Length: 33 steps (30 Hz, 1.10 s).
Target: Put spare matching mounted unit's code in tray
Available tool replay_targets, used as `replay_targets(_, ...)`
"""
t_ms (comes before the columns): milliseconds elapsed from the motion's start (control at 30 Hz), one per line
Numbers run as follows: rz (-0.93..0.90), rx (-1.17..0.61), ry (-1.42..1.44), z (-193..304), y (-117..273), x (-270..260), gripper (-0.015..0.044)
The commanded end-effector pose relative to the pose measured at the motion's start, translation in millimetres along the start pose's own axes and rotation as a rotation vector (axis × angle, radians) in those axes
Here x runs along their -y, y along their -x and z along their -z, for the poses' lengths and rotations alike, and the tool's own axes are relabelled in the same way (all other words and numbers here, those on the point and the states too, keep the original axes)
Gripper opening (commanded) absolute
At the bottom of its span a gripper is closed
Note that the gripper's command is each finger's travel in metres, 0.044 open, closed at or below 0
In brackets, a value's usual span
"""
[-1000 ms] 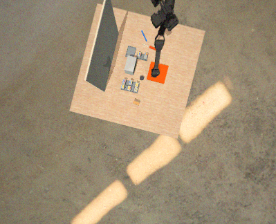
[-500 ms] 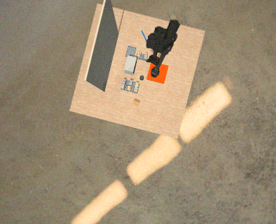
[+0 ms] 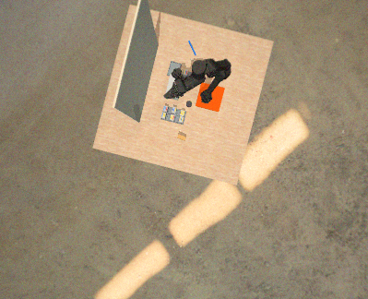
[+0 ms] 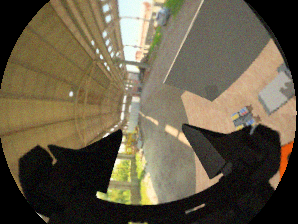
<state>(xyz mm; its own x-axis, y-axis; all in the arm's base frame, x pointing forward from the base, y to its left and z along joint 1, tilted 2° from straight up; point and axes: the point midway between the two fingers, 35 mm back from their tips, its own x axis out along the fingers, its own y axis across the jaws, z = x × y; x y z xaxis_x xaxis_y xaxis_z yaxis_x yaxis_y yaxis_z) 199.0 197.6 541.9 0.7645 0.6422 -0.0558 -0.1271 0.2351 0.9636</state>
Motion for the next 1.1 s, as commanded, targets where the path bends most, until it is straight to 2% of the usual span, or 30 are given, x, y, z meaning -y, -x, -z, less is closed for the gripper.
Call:
replay_targets(0,0.167,0.034,0.16,-16.2,-28.6,37.8,0.044)
replay_targets(167,0.473,0.023,0.39,-53.5,-62.3,111.8,0.044)
replay_targets(300,0.712,-0.05,0.519,-88.1,-71.2,173.8,0.044)
replay_targets(433,0.929,-0.177,0.595,-122.5,-64.2,234.9,0.044)
replay_targets(600,1.14,-0.399,0.612,-159.8,-36.0,305.9,0.044)
replay_targets(800,1.254,-0.682,0.542,-187.6,11.5,370.2,0.044)
replay_targets(1000,1.256,-0.693,0.537,-187.9,12.5,374.1,0.044)
replay_targets(1067,1.263,-0.716,0.521,-185.1,9.1,392.6,0.044)
